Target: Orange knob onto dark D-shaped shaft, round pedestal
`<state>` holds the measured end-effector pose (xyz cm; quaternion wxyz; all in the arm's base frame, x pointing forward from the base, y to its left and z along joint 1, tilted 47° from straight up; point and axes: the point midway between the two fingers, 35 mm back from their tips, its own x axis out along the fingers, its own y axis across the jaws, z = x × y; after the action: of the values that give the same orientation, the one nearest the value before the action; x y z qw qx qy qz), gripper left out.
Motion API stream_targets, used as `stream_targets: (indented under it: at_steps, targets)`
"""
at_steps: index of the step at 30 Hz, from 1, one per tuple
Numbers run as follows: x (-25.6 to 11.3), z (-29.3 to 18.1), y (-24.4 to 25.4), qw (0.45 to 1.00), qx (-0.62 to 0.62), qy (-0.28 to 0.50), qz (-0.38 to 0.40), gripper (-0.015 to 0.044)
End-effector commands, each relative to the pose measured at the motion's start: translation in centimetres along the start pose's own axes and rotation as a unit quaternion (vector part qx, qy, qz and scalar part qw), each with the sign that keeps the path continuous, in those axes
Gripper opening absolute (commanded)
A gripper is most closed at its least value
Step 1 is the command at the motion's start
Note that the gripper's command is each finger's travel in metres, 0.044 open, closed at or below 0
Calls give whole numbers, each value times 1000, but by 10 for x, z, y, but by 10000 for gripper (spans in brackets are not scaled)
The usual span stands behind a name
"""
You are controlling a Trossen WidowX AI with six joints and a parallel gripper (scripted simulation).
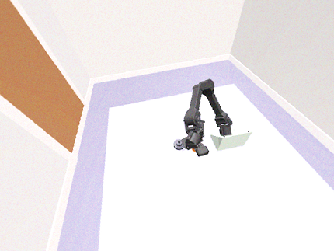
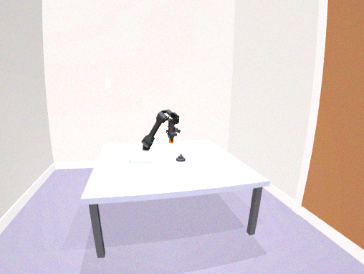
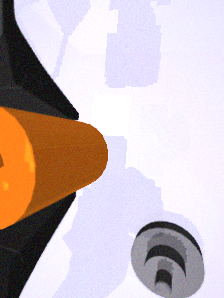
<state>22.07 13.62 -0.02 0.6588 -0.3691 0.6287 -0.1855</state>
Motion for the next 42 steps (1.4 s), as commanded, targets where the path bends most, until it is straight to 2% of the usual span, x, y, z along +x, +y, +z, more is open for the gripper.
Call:
stream_targets:
  at_steps: [1, 42]
  targets:
    - [-1, 5, -5, 1000, 1, -1, 5, 0]
    - [40, 51, -109, 1000, 1, -4, 6, 0]
